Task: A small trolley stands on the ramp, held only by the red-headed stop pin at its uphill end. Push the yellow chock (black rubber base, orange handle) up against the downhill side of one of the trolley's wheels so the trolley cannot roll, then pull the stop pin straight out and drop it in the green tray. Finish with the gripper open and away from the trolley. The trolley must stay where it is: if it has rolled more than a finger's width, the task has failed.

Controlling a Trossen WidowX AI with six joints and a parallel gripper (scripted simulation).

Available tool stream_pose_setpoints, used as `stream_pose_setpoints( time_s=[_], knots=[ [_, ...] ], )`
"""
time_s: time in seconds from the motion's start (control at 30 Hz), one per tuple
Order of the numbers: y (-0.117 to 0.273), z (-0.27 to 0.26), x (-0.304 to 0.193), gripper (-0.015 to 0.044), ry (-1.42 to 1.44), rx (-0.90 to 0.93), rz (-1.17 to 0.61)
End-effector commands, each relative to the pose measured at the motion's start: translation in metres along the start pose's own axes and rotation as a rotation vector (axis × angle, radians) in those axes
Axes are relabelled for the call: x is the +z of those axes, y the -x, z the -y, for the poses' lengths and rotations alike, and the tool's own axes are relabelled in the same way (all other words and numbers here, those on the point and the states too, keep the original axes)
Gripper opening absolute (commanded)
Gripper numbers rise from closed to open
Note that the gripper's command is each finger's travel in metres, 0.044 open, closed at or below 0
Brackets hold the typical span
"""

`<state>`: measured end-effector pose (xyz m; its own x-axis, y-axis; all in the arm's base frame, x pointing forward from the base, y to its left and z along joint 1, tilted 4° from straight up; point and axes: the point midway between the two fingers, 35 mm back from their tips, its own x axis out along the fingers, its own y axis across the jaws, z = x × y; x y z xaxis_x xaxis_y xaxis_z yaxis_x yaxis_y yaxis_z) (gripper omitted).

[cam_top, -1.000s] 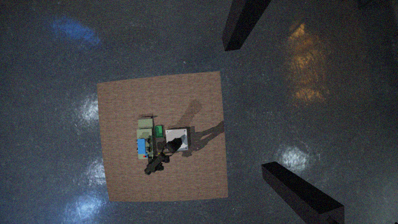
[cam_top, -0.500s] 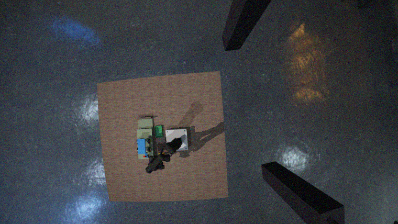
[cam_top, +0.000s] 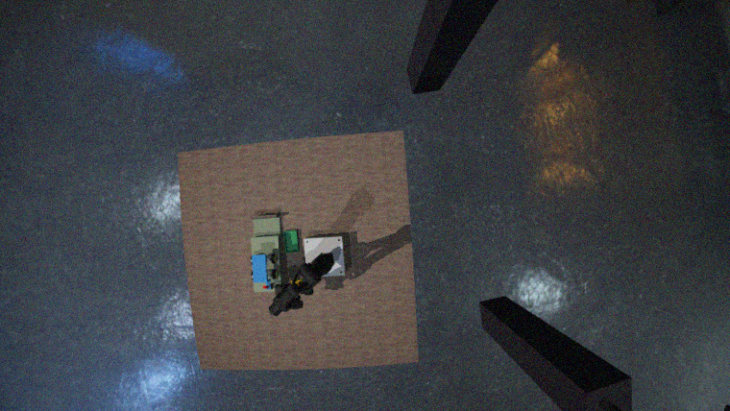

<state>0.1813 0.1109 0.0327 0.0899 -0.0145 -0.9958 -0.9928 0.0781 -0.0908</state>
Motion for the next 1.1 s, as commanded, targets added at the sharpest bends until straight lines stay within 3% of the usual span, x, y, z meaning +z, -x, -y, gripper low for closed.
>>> stream_pose_setpoints(
  time_s=[0.0, 0.67, 0.8, 1.07],
  knots=[
    [-0.003, -0.001, 0.000, 0.0190, 0.004, 0.007, -0.001],
    [-0.028, -0.001, 0.000, 0.0190, 0.004, 0.007, -0.001],
    [-0.025, 0.000, 0.000, 0.0085, 0.000, -0.001, 0.000],
    [-0.025, 0.000, 0.000, 0.0032, 0.000, -0.001, 0.000]
  ],
)
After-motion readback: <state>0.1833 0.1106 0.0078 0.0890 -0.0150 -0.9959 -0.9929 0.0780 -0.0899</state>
